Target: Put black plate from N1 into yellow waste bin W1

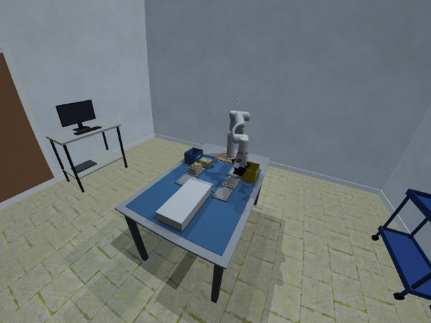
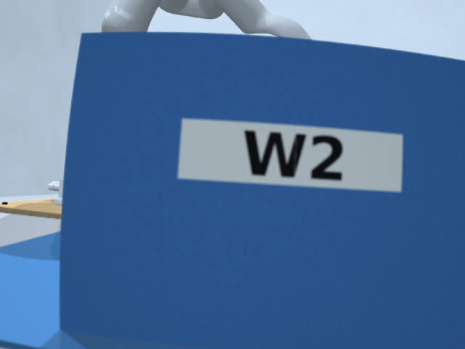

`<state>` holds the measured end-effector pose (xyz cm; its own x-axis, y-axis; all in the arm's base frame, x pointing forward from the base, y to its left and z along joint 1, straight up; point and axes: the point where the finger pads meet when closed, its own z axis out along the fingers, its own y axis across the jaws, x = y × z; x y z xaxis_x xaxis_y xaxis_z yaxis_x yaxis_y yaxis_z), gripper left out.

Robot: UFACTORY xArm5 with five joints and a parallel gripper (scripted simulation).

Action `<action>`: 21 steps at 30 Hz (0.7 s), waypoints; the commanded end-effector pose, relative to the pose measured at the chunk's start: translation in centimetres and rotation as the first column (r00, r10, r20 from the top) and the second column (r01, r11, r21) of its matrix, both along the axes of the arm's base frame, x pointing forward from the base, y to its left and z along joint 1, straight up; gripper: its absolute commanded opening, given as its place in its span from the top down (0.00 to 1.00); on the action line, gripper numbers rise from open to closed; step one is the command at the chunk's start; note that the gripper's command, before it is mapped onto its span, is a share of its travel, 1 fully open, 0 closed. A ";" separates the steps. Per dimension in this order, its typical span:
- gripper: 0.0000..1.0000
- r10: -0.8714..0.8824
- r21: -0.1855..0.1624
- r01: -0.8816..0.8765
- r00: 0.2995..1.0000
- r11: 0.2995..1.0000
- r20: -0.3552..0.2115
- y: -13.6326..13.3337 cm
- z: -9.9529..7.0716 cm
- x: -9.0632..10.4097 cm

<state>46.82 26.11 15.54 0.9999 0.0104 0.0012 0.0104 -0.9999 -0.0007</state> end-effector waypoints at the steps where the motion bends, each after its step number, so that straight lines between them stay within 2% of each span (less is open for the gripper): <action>1: 1.00 0.000 0.003 0.000 1.000 1.000 0.005 0.3 0.2 -0.4; 21: 1.00 0.000 0.003 0.000 1.000 1.000 0.004 1.9 0.2 -5.0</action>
<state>42.43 27.67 15.52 0.9999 0.0100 0.0013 0.0100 -0.9999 -0.0008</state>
